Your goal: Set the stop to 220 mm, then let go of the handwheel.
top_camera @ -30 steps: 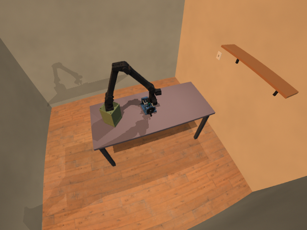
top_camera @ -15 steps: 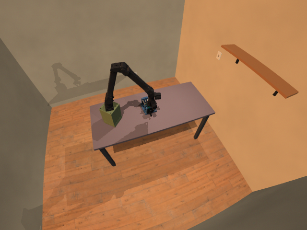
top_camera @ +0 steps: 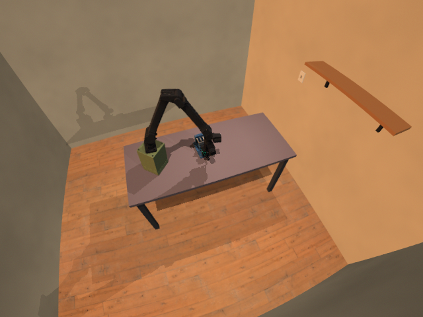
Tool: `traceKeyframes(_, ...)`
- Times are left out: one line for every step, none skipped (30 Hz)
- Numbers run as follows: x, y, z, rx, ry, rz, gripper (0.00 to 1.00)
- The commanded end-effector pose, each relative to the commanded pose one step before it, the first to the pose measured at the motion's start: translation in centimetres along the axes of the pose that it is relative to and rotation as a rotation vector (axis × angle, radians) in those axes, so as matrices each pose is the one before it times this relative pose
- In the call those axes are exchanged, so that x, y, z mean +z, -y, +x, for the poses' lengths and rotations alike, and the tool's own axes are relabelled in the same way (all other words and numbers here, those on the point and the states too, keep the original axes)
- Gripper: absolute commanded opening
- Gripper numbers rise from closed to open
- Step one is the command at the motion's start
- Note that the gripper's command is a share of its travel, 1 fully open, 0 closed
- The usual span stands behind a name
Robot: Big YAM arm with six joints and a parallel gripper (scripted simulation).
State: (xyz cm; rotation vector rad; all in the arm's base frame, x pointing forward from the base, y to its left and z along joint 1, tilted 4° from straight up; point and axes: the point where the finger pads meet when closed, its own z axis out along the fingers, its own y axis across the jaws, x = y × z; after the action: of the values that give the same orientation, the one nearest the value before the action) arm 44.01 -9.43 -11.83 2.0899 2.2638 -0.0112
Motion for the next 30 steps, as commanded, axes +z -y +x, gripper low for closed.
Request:
traceKeyframes(-2.386, -2.847, -1.128, -0.00514, 0.02609, -0.08342, 0.53)
traceKeyframes(-0.003, -0.015, -0.005, 0.00001, 0.00008, -0.00026, 0.53)
traceKeyframes(0.000, 0.000, 0.000, 0.00000, 0.00000, 0.00000, 0.53)
traceKeyframes(0.000, 0.000, 0.000, 0.00000, 0.00000, 0.00000, 0.53)
traceKeyframes(1.692, 1.090, 0.391, -0.00157, -0.01141, 0.03841, 0.53)
traceKeyframes(0.060, 0.105, 0.029, -0.00007, -0.00052, 0.00179, 0.53)
traceKeyframes(0.214, 0.521, 0.154, -0.00020, -0.00264, 0.00894, 0.53)
traceKeyframes(0.081, 0.027, -0.003, 0.00008, -0.00010, 0.00040, 0.53)
traceKeyframes(0.082, -0.057, -0.034, 0.00006, 0.00034, -0.00108, 0.53)
traceKeyframes(0.107, -0.073, -0.044, 0.00014, 0.00045, -0.00139, 0.53)
traceKeyframes(0.131, -0.100, -0.057, 0.00052, 0.00060, -0.00188, 0.53)
traceKeyframes(0.153, -0.131, -0.072, 0.00062, 0.00078, -0.00245, 0.53)
traceKeyframes(0.177, -0.154, -0.084, 0.00082, 0.00093, -0.00288, 0.53)
traceKeyframes(0.193, -0.197, -0.102, 0.00098, 0.00116, -0.00363, 0.53)
traceKeyframes(0.212, -0.226, -0.116, 0.00109, 0.00134, -0.00417, 0.53)
traceKeyframes(0.282, -0.081, -0.075, 0.00106, 0.00062, -0.00173, 0.53)
traceKeyframes(0.353, 0.089, -0.020, 0.00091, -0.00026, 0.00117, 0.53)
traceKeyframes(0.424, 0.279, 0.058, 0.00042, -0.00128, 0.00444, 0.53)
traceKeyframes(0.422, 0.232, 0.070, -0.00009, -0.00113, 0.00373, 0.53)
traceKeyframes(0.000, 0.000, 0.000, 0.00000, 0.00000, 0.00000, 0.53)
traceKeyframes(0.000, 0.000, 0.000, 0.00000, 0.00000, 0.00000, 0.53)
traceKeyframes(0.438, 0.228, 0.324, -0.00437, -0.00189, 0.00459, 0.53)
traceKeyframes(0.234, -0.474, -0.155, -0.00046, 0.00246, -0.00818, 0.53)
traceKeyframes(0.314, -0.189, -0.101, 0.00099, 0.00114, -0.00353, 0.53)
traceKeyframes(0.374, 0.053, -0.041, 0.00115, -0.00003, 0.00047, 0.53)
traceKeyframes(0.363, 0.051, -0.039, 0.00109, -0.00003, 0.00045, 0.53)
traceKeyframes(0.347, 0.039, -0.011, 0.00046, -0.00008, 0.00039, 0.53)
traceKeyframes(0.425, 0.431, 0.097, 0.00049, -0.00202, 0.00689, 0.53)
traceKeyframes(0.381, 0.343, 0.099, -0.00004, -0.00168, 0.00555, 0.53)
traceKeyframes(0.264, -0.040, 0.002, -0.00027, 0.00018, -0.00072, 0.53)
